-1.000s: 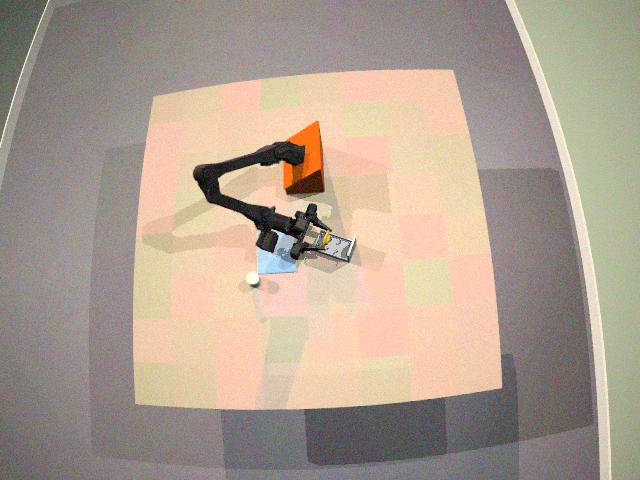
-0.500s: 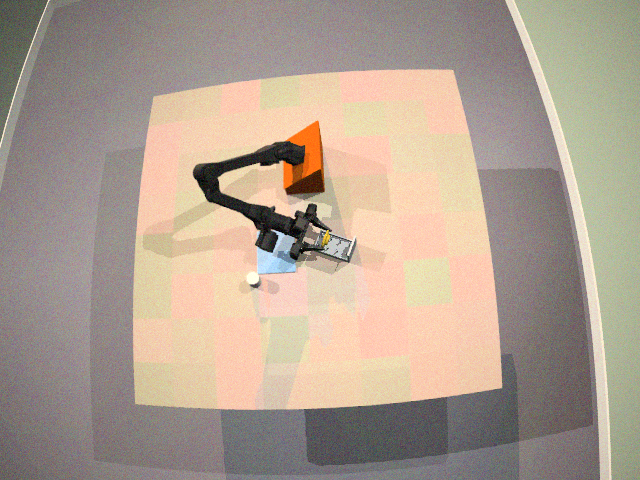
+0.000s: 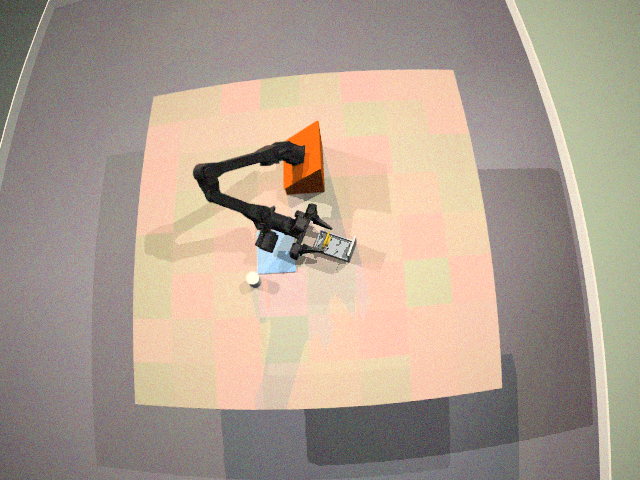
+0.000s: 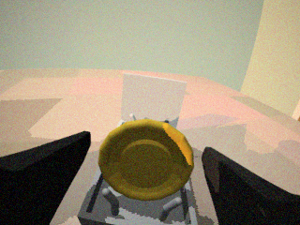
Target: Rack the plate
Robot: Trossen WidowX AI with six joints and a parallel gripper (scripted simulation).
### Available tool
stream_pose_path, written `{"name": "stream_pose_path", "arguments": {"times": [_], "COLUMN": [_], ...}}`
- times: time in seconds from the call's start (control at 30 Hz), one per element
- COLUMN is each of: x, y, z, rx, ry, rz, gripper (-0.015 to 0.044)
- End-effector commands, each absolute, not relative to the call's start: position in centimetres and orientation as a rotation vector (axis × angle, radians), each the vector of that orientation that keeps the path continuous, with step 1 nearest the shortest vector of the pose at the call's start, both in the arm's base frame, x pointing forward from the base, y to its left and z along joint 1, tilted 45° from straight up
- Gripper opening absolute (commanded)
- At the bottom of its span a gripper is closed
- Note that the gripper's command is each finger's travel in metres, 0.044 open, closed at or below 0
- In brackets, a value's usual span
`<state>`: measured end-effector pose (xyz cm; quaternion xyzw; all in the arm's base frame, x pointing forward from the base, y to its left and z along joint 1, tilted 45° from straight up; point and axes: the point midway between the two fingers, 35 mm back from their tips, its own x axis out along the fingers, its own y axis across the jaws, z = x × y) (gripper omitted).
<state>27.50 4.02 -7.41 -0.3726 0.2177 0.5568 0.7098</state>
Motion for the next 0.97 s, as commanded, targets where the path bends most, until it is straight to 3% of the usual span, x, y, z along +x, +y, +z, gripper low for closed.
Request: {"name": "stream_pose_path", "arguments": {"times": [0.0, 0.5, 0.93], "x": [27.5, 27.0, 25.7], "y": [4.0, 12.1, 12.8], "z": [-7.4, 1.0, 0.0], "rx": [-0.827, -0.823, -0.688], "ry": [0.483, 0.486, 0.915], "rz": [1.236, 1.225, 1.114], "gripper": [0.0400, 0.0400, 0.0400]}}
